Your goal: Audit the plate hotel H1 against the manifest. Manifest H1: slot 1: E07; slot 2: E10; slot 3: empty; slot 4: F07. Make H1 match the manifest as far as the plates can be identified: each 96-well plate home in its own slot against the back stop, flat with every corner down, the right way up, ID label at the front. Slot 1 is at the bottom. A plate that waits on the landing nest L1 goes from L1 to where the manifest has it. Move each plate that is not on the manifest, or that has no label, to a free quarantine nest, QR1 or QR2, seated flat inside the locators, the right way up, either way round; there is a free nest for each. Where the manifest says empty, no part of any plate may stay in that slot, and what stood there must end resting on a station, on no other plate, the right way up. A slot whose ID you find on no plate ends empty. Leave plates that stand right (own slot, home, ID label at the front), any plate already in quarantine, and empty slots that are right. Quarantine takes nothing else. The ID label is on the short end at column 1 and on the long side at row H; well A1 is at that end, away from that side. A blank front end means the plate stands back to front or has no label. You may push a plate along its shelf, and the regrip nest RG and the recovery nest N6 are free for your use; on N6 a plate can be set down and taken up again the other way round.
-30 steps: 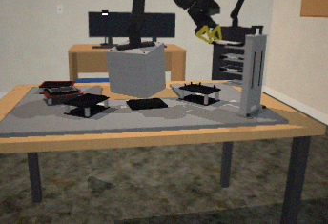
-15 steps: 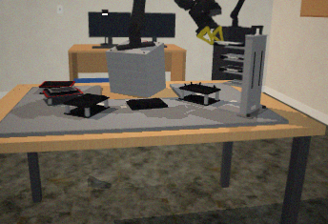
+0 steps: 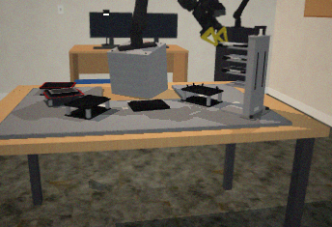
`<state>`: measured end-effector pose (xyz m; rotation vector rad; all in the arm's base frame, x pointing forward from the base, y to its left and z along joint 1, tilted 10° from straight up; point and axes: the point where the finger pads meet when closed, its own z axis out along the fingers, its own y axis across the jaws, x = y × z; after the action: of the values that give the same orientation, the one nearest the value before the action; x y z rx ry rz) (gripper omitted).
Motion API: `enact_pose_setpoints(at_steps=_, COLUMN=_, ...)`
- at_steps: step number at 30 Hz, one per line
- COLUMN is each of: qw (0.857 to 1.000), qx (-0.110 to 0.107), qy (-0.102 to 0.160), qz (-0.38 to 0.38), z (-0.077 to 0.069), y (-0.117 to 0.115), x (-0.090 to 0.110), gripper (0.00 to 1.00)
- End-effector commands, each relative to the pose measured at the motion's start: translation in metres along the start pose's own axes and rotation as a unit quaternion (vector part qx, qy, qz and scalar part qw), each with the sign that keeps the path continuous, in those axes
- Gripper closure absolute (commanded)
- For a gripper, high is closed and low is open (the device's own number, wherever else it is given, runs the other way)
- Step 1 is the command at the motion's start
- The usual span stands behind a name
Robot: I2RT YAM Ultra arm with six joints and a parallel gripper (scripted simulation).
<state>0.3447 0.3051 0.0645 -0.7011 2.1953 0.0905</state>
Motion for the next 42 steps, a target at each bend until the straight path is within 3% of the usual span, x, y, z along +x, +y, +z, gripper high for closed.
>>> enact_pose_setpoints(at_steps=1, qw=1.0, qx=-0.001, qy=-0.021, qz=0.003, z=0.003, y=0.0, x=-0.019, gripper=0.14)
enact_pose_setpoints(at_steps=10, qw=1.0, qx=-0.001, qy=-0.017, qz=0.002, z=0.007, y=0.0, x=-0.018, gripper=0.14)
enact_pose_setpoints(at_steps=11, qw=1.0, qx=-0.003, qy=-0.028, qz=0.004, z=-0.002, y=-0.001, x=-0.028, gripper=0.14)
enact_pose_setpoints(at_steps=14, qw=1.0, qx=-0.001, qy=-0.015, qz=0.002, z=0.01, y=-0.001, x=-0.018, gripper=0.14)
enact_pose_setpoints(at_steps=22, qw=1.0, qx=-0.001, qy=-0.014, qz=0.002, z=0.007, y=0.0, x=-0.015, gripper=0.14)
enact_pose_setpoints(at_steps=23, qw=1.0, qx=-0.002, qy=-0.019, qz=0.001, z=0.008, y=0.0, x=-0.021, gripper=0.0)
enact_pose_setpoints(at_steps=24, qw=1.0, qx=-0.001, qy=-0.014, qz=0.002, z=0.008, y=0.0, x=-0.014, gripper=0.0)
enact_pose_setpoints(at_steps=40, qw=1.0, qx=-0.001, qy=-0.014, qz=0.002, z=0.008, y=0.0, x=-0.014, gripper=0.0)
enact_pose_setpoints(at_steps=41, qw=1.0, qx=-0.003, qy=-0.019, qz=-0.001, z=0.001, y=0.001, x=-0.019, gripper=0.0)
enact_pose_setpoints(at_steps=42, qw=1.0, qx=-0.003, qy=-0.012, qz=-0.004, z=0.0, y=0.002, x=-0.008, gripper=0.0)
